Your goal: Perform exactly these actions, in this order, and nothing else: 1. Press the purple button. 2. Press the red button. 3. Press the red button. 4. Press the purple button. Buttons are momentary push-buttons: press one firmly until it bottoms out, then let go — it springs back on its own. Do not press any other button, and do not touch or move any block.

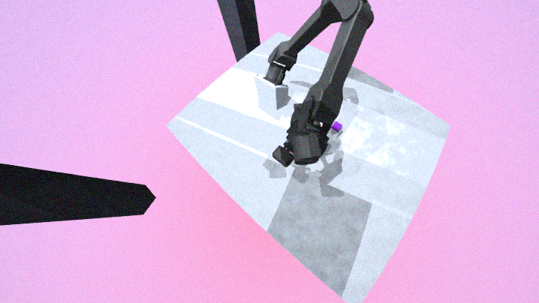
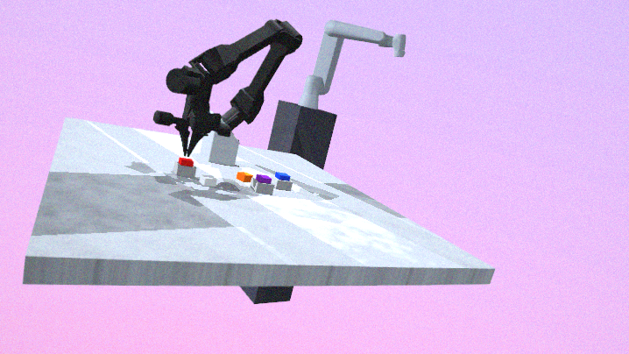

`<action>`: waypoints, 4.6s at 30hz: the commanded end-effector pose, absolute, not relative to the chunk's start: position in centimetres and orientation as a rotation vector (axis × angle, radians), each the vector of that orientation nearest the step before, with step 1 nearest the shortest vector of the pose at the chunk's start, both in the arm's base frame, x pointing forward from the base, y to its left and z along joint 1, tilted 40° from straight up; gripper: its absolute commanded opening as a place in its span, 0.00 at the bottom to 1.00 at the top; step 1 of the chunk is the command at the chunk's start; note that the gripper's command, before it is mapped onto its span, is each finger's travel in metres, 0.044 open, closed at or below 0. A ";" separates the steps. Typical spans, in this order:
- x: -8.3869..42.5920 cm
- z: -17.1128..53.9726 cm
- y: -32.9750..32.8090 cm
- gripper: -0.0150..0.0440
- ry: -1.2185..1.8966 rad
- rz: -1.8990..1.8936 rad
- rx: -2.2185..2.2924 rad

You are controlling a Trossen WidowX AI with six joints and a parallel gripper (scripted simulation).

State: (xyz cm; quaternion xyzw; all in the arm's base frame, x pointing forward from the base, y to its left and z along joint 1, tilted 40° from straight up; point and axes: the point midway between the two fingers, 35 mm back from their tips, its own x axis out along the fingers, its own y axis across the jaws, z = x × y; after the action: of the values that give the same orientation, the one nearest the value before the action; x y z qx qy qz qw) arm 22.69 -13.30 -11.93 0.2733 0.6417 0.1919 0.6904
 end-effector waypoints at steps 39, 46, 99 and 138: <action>21.7 -5.9 -17.9 0.29 1.441 0.429 0.624; 22.5 -4.9 -17.5 0.29 1.443 0.424 0.622; 31.8 -0.7 1.6 0.29 1.433 0.443 0.636; 27.0 15.1 7.8 0.78 1.435 0.443 0.637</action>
State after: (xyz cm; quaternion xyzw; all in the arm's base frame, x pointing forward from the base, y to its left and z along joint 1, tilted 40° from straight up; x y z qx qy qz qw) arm 29.26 5.26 11.05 0.2805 0.6429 0.1948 0.6856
